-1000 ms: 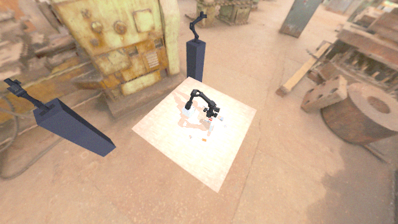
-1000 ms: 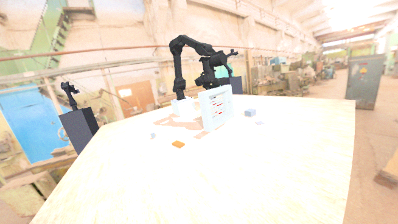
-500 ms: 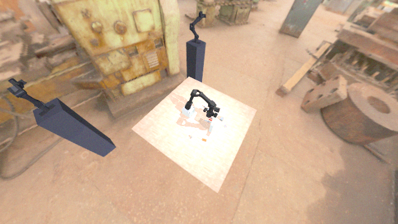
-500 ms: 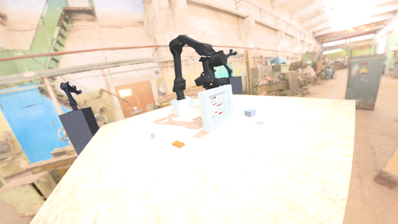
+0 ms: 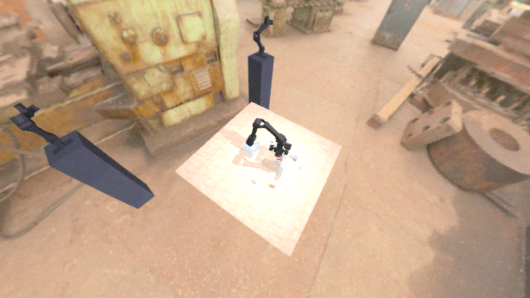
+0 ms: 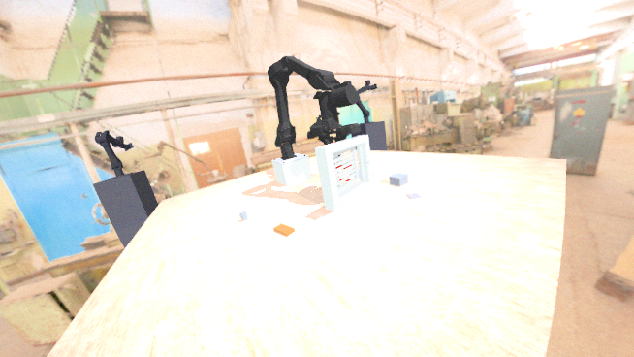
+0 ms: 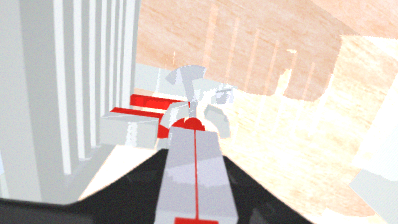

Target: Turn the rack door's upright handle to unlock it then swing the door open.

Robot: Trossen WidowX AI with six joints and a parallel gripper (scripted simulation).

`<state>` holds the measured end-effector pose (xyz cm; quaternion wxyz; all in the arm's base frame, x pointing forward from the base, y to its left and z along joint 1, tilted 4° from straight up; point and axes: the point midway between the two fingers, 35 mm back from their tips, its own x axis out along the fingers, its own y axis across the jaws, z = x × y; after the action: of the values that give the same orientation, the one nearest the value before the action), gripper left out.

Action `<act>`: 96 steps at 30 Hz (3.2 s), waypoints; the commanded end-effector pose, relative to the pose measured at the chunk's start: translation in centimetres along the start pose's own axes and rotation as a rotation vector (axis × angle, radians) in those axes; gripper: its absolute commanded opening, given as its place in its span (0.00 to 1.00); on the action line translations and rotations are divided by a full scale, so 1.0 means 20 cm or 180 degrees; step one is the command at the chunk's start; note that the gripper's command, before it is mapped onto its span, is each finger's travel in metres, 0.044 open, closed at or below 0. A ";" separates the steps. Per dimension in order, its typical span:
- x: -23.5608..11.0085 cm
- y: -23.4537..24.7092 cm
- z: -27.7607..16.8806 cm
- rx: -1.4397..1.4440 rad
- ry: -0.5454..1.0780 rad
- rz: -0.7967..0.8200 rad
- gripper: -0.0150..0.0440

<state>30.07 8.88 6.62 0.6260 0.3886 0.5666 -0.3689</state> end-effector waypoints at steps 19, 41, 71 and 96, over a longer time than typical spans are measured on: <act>0.00 -0.15 0.08 -0.1268 -0.0016 -0.0003 0.29; 0.00 -0.31 0.23 -0.2303 -0.0020 -0.0015 0.29; 0.00 -0.44 0.50 -0.3638 -0.0026 -0.0034 0.29; -0.01 -0.46 0.75 -0.4789 -0.0029 -0.0051 0.29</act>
<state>27.90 -8.42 6.91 0.7269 -0.1301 0.6685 0.0882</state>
